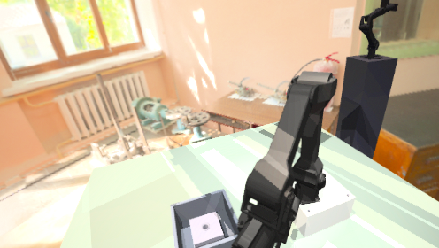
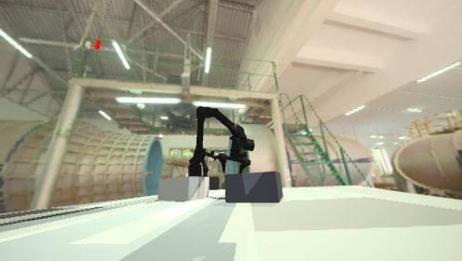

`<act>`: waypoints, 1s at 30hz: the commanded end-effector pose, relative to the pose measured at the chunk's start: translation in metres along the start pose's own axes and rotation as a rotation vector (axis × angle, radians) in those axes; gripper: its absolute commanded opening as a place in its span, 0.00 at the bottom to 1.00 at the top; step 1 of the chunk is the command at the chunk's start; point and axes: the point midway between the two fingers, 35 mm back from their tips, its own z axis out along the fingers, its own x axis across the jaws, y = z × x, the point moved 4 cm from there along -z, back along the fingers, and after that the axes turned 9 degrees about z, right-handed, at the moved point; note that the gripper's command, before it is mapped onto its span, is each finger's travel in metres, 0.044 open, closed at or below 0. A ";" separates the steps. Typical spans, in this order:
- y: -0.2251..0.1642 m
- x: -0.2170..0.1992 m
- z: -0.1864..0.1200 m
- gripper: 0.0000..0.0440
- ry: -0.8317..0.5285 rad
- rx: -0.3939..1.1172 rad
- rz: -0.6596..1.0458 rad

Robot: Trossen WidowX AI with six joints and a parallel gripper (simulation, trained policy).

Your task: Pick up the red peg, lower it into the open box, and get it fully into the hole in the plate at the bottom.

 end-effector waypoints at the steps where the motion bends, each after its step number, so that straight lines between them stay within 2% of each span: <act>1: -0.001 0.004 0.018 1.00 -0.007 0.009 0.014; 13: -0.001 0.017 0.063 1.00 0.034 0.005 0.023; 16: 0.000 0.019 0.072 0.96 0.037 0.003 0.019; 30: -0.001 0.015 0.105 0.15 -0.045 0.013 0.021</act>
